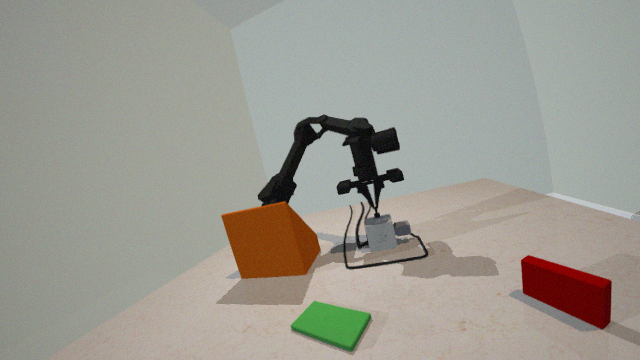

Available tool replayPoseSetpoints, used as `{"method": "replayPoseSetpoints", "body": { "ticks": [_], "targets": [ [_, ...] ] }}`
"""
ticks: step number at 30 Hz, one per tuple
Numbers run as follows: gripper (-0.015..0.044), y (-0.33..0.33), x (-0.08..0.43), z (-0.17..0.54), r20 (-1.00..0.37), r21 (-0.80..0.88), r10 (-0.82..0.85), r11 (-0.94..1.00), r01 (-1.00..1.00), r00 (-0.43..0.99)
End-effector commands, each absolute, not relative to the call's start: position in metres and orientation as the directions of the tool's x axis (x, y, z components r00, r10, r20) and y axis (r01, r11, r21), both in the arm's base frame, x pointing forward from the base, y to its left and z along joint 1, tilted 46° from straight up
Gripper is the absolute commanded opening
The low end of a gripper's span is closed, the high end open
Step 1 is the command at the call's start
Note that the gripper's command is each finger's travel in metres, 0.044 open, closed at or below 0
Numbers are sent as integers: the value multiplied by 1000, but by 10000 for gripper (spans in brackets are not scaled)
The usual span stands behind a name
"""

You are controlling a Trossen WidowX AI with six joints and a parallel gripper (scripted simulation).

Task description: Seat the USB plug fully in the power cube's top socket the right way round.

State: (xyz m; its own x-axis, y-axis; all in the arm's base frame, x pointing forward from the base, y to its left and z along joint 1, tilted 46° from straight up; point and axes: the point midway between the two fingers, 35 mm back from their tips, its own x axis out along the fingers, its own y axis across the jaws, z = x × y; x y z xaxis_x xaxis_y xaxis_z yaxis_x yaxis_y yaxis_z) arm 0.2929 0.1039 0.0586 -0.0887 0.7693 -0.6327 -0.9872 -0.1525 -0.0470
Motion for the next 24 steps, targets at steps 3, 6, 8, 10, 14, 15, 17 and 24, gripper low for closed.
{"method": "replayPoseSetpoints", "body": {
  "ticks": [3,6,8,10,14,15,17,24],
  "targets": [
    [0,107,293,58,-630,-46,771,-157,-987,-93],
    [0,107,293,58,-630,-46,771,-157,-987,-93],
    [0,107,293,58,-630,-46,771,-157,-987,-93],
    [0,107,293,58,-630,-46,771,-157,-987,-93],
    [95,104,293,59,-633,-47,769,-153,-987,-88],
    [95,104,293,59,-633,-47,769,-153,-987,-88],
    [95,104,293,59,-633,-47,769,-153,-987,-88],
    [95,104,293,59,-633,-47,769,-153,-987,-88]
  ]
}}
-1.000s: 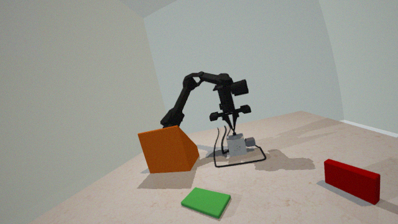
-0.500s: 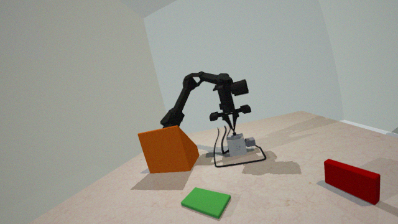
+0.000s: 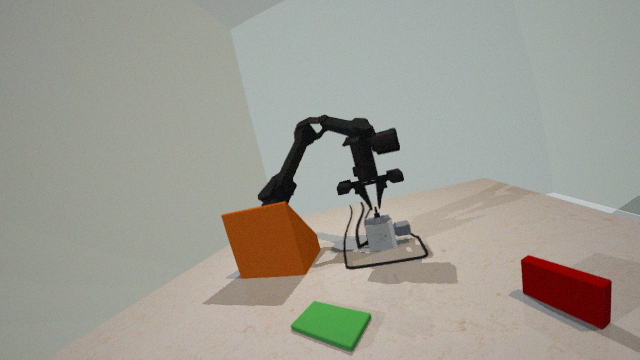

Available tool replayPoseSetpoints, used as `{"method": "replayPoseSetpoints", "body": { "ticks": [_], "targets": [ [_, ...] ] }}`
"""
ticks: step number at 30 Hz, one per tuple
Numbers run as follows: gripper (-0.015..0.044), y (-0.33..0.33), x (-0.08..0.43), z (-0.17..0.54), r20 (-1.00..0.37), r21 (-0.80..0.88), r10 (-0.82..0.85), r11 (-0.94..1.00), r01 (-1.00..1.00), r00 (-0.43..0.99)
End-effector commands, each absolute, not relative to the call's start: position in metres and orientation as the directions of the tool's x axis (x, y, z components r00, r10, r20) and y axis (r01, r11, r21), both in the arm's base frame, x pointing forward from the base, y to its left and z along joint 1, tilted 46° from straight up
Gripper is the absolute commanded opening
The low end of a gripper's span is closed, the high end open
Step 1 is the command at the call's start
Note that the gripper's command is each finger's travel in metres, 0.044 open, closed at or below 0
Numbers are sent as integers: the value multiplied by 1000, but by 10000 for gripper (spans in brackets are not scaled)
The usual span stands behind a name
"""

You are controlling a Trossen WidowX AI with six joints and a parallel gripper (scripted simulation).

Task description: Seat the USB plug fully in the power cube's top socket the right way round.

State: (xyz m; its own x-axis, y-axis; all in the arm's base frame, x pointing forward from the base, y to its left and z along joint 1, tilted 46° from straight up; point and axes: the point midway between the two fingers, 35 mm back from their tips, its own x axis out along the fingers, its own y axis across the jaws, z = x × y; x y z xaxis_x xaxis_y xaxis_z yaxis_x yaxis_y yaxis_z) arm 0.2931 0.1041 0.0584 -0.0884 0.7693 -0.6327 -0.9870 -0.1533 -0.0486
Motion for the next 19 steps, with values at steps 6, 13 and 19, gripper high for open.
{"method": "replayPoseSetpoints", "body": {
  "ticks": [6,13,19],
  "targets": [
    [95,104,293,59,-633,-47,769,-153,-987,-88],
    [95,101,293,62,-633,-48,769,-153,-987,-88],
    [95,96,294,66,-633,-48,769,-153,-987,-88]
  ]
}}
